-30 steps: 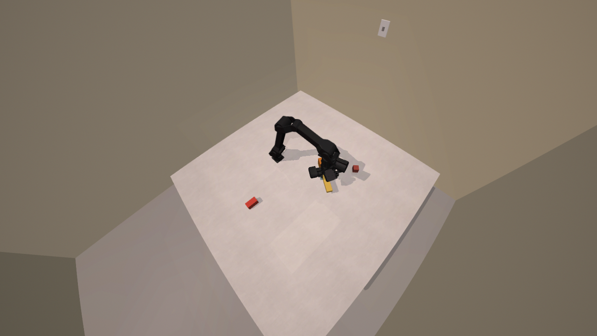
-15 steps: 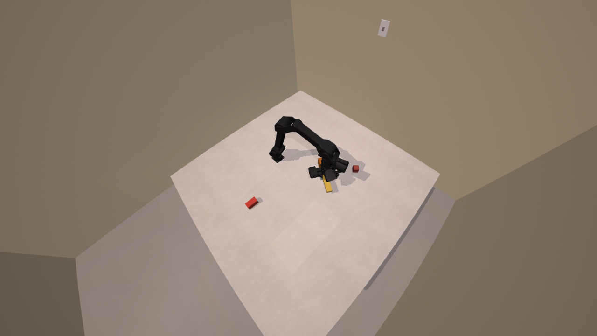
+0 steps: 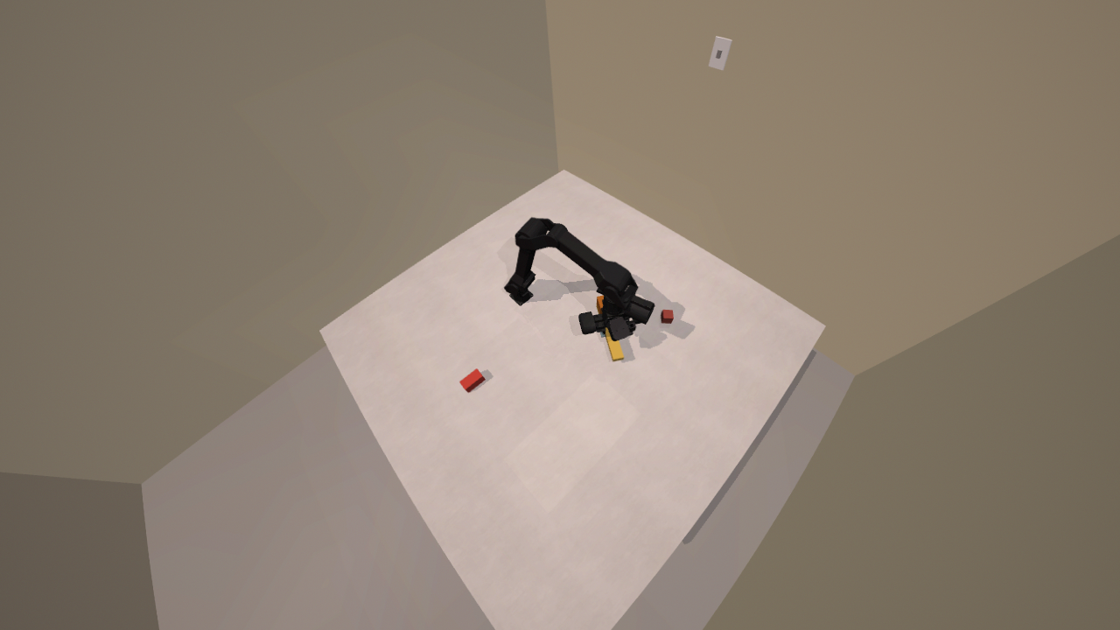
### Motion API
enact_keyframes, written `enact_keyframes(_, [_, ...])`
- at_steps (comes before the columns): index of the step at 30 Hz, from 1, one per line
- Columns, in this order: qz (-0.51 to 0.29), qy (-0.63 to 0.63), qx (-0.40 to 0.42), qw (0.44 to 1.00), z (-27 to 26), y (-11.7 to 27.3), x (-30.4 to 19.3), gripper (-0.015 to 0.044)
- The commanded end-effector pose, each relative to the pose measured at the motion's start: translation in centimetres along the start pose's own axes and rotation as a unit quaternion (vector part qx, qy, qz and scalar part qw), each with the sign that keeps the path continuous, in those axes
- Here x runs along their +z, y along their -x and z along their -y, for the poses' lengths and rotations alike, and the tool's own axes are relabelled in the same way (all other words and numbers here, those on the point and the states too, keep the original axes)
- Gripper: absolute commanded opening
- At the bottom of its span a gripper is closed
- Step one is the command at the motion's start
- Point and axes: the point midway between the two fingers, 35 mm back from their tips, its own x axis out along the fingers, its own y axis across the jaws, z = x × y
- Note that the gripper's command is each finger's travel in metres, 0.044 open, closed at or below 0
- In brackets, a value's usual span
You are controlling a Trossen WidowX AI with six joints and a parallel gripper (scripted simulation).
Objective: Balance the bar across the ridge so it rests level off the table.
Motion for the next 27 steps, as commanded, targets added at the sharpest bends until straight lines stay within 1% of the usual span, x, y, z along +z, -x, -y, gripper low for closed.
enact_keyframes(1, [0.0,0.0,0.0,1.0,0.0,-0.01,0.0,0.0])
enact_keyframes(11, [0.0,0.0,0.0,1.0,0.0,-0.01,0.0,0.0])
enact_keyframes(17, [0.0,0.0,0.0,1.0,0.0,-0.01,0.0,0.0157])
enact_keyframes(18, [0.0,0.0,0.0,1.0,0.0,-0.01,0.0,0.0167])
enact_keyframes(27, [0.0,0.0,0.0,1.0,0.0,-0.01,0.0,0.0167])
